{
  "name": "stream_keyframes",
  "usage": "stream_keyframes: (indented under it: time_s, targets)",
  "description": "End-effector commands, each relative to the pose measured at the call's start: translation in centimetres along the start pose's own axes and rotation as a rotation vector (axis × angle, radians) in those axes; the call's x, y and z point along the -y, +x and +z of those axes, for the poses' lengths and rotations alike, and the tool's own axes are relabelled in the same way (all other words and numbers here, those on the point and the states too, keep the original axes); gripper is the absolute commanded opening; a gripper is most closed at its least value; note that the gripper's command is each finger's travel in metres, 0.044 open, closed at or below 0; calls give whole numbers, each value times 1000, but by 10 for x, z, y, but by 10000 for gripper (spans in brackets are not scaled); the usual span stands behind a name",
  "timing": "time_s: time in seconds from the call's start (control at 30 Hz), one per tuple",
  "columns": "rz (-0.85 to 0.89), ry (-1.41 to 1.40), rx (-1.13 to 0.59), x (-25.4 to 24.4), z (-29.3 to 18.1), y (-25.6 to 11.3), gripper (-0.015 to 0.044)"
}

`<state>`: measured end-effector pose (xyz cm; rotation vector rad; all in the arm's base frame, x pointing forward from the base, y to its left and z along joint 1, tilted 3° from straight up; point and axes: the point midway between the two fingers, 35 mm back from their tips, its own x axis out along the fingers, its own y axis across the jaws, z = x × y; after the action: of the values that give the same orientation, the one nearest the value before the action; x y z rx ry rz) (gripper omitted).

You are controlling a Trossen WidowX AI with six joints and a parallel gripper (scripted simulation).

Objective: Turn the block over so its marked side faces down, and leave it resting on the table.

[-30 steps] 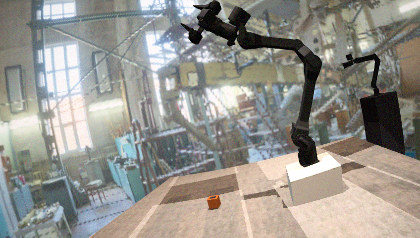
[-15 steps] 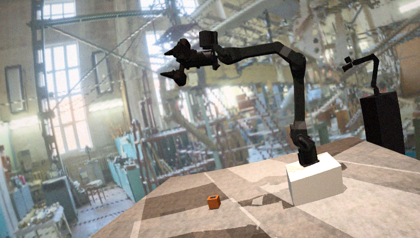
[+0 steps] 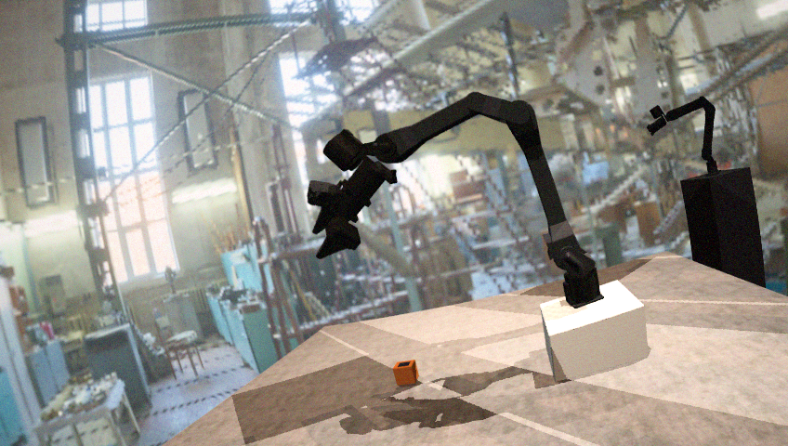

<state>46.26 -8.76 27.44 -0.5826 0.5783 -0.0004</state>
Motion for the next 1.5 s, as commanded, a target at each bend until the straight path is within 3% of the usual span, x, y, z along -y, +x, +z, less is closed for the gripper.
stream_keyframes:
  time_s: [0.0,0.2,0.4,1.47]
  targets:
    - [114,130,-173,-30,-40,25,440]
    - [287,367,-531,-85,-115,47,440]
    - [374,562,-884,-131,-173,41,440]
    - [377,568,-895,-173,-216,79,440]
